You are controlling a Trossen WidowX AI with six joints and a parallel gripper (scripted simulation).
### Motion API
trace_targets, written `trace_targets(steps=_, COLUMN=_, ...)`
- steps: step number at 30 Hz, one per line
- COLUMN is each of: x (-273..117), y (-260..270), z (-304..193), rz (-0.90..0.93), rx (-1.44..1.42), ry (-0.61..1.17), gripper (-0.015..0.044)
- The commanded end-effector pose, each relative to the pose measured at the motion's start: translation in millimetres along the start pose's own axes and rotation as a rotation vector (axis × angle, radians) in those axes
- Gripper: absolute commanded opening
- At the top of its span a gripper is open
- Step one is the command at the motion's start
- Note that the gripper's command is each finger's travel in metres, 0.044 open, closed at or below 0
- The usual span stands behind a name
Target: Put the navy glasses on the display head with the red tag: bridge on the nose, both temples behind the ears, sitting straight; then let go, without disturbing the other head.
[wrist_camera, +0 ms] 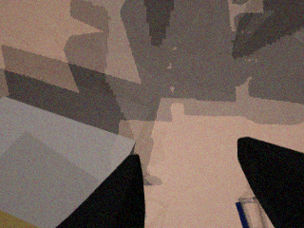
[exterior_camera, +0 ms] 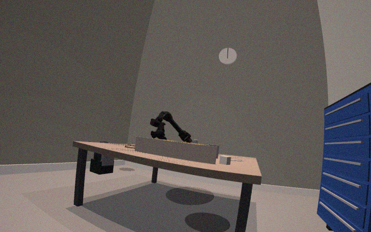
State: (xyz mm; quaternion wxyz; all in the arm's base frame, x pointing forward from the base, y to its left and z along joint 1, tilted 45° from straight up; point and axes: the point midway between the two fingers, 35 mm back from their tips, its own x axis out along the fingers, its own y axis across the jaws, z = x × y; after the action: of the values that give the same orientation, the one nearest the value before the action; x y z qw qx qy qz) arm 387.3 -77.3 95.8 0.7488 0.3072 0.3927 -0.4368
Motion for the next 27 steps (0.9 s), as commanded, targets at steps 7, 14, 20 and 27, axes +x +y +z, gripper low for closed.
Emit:
trace_targets(steps=7, x=6.3, y=-14.5, z=-105.4, rz=-0.273, rx=-0.164, ry=-0.056, gripper=0.0200)
trace_targets(steps=14, x=-0.1, y=-29.5, z=-148.8, rz=-0.379, rx=-0.260, ry=-0.185, gripper=0.0200)
trace_targets(steps=20, x=-0.6, y=-30.5, z=-148.6, rz=-0.379, rx=-0.260, ry=-0.185, gripper=0.0147)
trace_targets(steps=27, x=-0.6, y=-30.5, z=-148.6, rz=-0.379, rx=-0.260, ry=-0.185, gripper=0.0120)
